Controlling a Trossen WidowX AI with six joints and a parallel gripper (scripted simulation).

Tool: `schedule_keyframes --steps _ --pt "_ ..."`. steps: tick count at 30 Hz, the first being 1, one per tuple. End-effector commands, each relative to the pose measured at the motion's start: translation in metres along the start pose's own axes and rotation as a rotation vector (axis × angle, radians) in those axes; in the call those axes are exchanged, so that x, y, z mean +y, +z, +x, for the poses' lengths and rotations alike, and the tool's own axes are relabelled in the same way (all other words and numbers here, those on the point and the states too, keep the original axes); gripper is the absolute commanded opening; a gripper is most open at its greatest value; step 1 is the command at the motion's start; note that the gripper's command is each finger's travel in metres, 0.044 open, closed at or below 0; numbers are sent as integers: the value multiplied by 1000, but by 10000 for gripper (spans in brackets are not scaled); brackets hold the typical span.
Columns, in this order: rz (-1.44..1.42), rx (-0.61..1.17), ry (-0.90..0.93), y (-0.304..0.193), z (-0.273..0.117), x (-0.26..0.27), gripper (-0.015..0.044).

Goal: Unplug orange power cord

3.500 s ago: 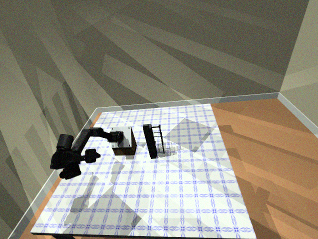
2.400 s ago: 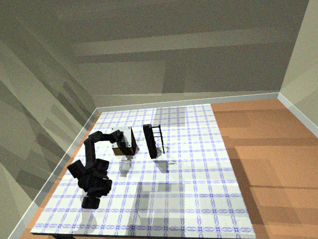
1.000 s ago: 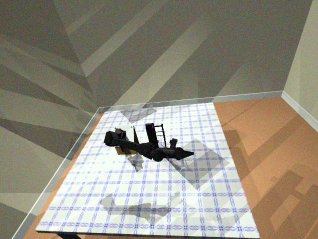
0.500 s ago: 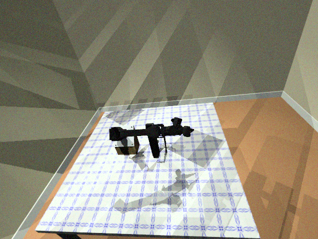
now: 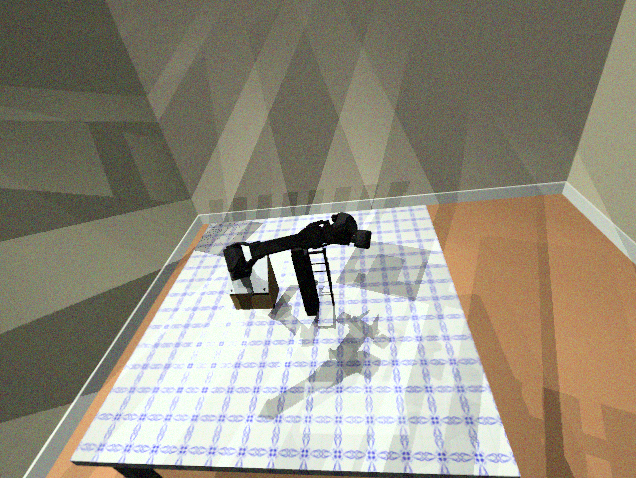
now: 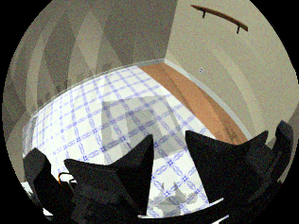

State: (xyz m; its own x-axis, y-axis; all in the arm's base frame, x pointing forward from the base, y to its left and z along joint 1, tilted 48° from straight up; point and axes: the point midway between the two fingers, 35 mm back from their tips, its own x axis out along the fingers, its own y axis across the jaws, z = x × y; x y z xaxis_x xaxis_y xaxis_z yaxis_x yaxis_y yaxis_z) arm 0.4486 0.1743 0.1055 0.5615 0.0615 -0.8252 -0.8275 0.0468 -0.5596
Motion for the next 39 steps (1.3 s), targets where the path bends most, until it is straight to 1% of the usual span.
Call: schedule_keyframes --steps 1,6,10,13,15,25,39 --pt "-51 132 174 4 18 67 160" --pt "-155 343 344 -6 18 142 160" --pt "-300 564 450 -24 3 197 160" --pt "-434 731 489 -40 -15 225 160" --pt "-495 799 496 -46 -23 234 160" --pt "-503 807 496 -46 -23 234 160" --pt "-504 807 497 -59 -36 220 160"
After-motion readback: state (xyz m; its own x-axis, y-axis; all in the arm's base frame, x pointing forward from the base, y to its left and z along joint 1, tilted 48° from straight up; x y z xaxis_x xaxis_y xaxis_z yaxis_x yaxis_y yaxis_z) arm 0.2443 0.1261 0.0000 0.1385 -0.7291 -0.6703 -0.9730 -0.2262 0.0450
